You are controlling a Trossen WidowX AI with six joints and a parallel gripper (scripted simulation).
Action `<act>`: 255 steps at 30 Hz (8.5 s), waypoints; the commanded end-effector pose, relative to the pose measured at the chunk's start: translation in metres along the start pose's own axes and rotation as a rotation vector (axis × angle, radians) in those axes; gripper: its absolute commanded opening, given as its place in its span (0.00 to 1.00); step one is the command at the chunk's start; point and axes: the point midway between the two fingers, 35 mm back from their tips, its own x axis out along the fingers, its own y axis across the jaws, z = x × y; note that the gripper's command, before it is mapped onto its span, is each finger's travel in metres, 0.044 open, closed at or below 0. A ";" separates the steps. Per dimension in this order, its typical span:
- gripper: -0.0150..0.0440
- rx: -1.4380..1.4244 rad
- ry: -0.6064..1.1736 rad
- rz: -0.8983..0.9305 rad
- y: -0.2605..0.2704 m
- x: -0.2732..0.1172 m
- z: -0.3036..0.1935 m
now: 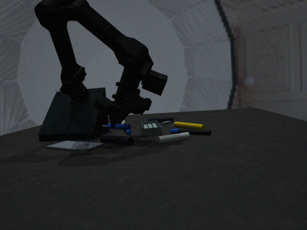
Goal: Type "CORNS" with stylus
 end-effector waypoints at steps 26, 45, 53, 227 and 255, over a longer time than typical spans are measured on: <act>0.25 -0.428 -0.352 0.251 0.092 0.005 -0.006; 0.25 -0.905 -0.854 0.383 0.162 -0.010 -0.030; 0.25 -1.099 -1.104 0.385 0.179 -0.024 -0.049; 0.39 -1.268 -1.354 0.352 0.186 -0.011 -0.055; 0.25 -1.264 -1.363 0.347 0.186 -0.038 -0.045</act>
